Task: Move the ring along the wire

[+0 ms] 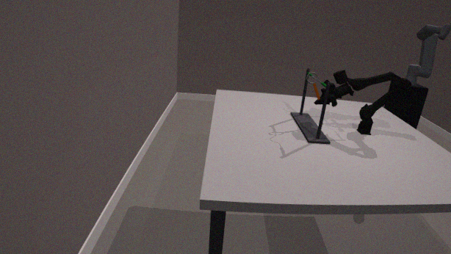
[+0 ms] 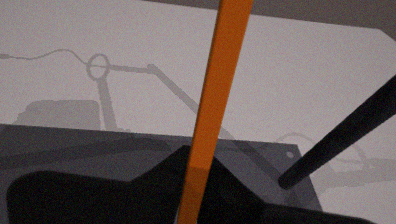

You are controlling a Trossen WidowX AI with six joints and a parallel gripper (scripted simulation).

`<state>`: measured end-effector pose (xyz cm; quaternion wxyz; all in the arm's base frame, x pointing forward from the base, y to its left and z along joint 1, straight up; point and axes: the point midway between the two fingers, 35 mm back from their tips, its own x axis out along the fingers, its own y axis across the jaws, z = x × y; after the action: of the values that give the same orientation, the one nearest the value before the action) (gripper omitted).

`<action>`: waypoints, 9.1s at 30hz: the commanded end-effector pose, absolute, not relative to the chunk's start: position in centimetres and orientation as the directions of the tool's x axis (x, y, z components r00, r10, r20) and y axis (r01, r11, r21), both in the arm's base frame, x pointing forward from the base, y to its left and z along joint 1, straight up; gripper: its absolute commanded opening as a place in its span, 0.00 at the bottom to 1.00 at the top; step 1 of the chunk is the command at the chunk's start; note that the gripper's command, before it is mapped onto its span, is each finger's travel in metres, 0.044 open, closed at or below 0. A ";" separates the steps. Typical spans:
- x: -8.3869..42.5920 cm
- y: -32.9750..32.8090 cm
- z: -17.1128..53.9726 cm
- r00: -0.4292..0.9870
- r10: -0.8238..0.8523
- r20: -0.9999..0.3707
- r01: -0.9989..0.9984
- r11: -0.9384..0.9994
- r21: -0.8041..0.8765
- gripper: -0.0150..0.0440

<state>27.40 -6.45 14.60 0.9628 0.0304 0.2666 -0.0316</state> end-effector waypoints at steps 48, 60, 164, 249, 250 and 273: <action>25.3 4.5 23.3 0.389 0.006 -0.921 0.544 0.805 0.236 0.00; 24.5 2.7 22.9 0.398 0.002 -0.918 0.359 0.920 0.158 0.00; 26.6 5.8 15.2 0.895 0.035 -0.445 -0.034 0.999 0.010 0.00; 25.3 8.9 13.8 0.898 0.039 -0.438 -0.034 0.999 0.020 0.53; 25.1 8.9 14.0 0.898 0.039 -0.439 -0.034 0.999 0.020 0.53; 22.1 8.5 15.3 0.898 0.036 -0.439 -0.030 0.999 0.021 0.53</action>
<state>22.16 8.63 15.05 0.9734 0.0024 0.2284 0.0191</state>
